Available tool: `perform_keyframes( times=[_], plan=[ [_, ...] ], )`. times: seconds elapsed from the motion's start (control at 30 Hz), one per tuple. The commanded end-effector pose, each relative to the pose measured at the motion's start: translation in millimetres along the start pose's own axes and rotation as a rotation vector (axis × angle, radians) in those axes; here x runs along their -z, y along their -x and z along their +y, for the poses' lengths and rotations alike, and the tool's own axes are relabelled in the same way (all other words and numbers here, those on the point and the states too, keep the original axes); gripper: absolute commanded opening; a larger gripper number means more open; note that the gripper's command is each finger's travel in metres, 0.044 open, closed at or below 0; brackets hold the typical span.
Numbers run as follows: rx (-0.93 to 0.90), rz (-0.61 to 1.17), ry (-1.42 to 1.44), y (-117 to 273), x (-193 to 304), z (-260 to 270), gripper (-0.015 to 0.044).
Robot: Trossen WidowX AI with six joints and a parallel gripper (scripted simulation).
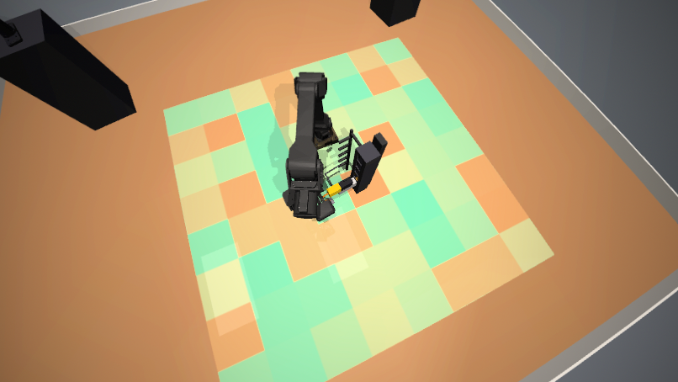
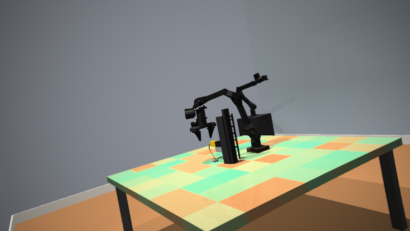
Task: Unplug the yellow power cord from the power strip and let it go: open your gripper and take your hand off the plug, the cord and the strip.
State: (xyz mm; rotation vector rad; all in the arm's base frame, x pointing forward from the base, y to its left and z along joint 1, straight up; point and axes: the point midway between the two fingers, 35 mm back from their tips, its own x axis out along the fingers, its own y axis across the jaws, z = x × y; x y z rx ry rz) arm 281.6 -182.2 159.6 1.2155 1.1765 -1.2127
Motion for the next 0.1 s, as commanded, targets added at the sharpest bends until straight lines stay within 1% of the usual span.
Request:
perform_keyframes(
  times=[0.0, 0.07],
  plan=[
    [0.001, 0.0, 0.005, 0.3, -0.2, -0.1, 0.044],
    [0.001, 0.0, 0.005, 0.3, -0.2, -0.1, 0.044]
  ],
)
